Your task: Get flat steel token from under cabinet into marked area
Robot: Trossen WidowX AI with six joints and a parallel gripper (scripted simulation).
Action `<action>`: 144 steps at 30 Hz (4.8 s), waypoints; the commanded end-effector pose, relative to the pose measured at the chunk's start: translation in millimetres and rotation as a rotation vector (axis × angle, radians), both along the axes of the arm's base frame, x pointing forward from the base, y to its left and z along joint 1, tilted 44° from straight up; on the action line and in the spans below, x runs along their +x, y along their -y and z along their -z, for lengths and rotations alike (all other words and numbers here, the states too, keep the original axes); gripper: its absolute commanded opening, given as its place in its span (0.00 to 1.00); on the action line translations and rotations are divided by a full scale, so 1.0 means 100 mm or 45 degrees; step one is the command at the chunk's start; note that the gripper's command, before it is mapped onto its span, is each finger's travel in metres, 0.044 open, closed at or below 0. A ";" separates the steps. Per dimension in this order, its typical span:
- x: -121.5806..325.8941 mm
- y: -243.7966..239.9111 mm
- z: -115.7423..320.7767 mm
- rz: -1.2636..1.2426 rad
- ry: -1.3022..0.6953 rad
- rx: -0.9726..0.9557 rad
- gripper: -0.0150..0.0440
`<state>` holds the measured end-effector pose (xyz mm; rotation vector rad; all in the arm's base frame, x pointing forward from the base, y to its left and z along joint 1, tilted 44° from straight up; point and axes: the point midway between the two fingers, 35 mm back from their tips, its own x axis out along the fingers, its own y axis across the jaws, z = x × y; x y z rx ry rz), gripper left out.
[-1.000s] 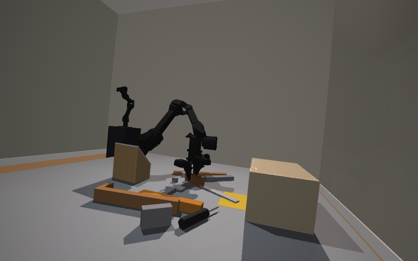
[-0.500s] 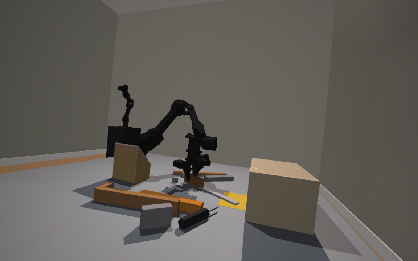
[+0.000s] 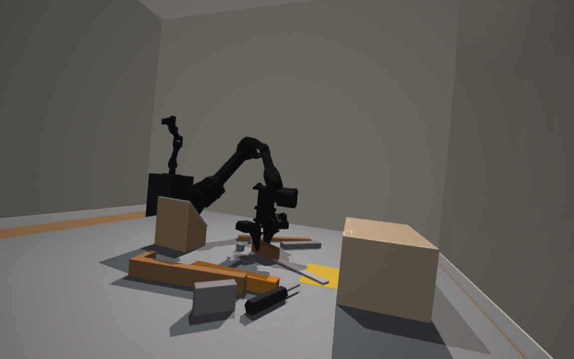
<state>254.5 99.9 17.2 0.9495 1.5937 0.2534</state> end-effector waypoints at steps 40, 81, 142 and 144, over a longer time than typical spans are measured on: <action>0.11 0.35 0.31 0.004 0.004 -0.004 0.25; 0.06 0.72 0.66 0.004 0.005 -0.007 0.25; -0.01 1.17 1.08 0.004 0.006 -0.012 0.25; -0.01 1.17 1.08 0.004 0.006 -0.012 0.25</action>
